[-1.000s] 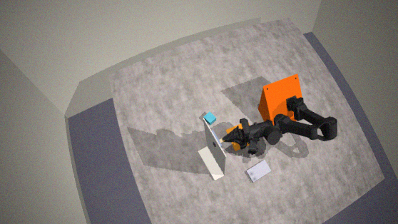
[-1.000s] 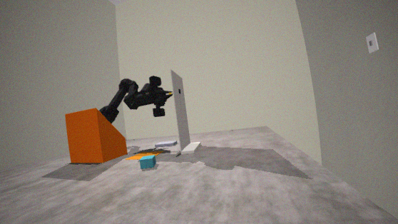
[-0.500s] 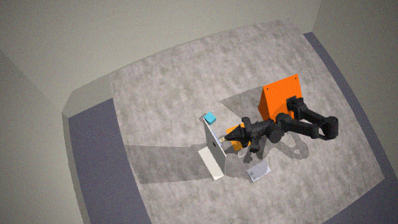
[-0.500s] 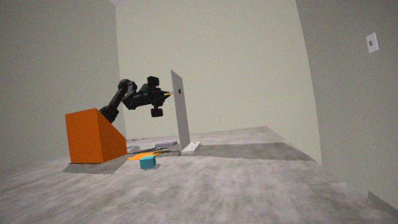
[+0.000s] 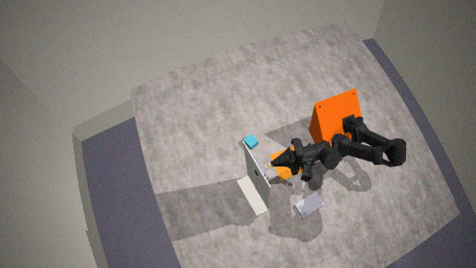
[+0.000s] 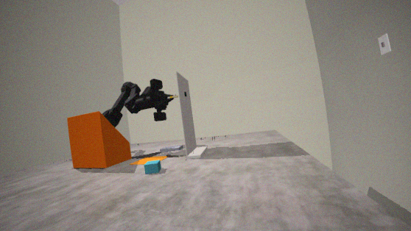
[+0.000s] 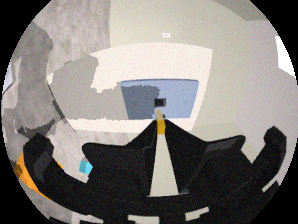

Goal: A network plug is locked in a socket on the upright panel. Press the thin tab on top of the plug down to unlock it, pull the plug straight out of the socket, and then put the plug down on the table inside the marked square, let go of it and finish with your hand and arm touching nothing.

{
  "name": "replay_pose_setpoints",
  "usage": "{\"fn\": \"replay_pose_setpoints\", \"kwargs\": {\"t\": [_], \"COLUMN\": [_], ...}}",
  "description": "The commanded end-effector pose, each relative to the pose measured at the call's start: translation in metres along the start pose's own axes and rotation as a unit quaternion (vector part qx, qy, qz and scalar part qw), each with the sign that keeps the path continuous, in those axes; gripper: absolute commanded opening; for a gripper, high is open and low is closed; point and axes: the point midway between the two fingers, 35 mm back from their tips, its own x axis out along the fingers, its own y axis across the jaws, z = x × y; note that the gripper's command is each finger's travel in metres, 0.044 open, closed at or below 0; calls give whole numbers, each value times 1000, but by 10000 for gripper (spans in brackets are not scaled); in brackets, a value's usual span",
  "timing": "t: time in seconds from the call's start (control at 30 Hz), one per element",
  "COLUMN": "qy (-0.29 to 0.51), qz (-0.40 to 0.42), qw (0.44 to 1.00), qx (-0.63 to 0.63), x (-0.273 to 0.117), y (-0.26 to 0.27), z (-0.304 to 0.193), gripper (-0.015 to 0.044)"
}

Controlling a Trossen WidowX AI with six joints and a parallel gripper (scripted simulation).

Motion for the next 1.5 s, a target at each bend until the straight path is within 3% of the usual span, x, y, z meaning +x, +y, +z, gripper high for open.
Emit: {"fn": "replay_pose_setpoints", "kwargs": {"t": [0.0, 1.47], "qy": [-2, -1], "qz": [0, 1], "qw": [1000, 1000], "qx": [-1, -2], "x": [-4, -30], "y": [0, 0], "z": [-1, -11], "gripper": [0, 0]}}
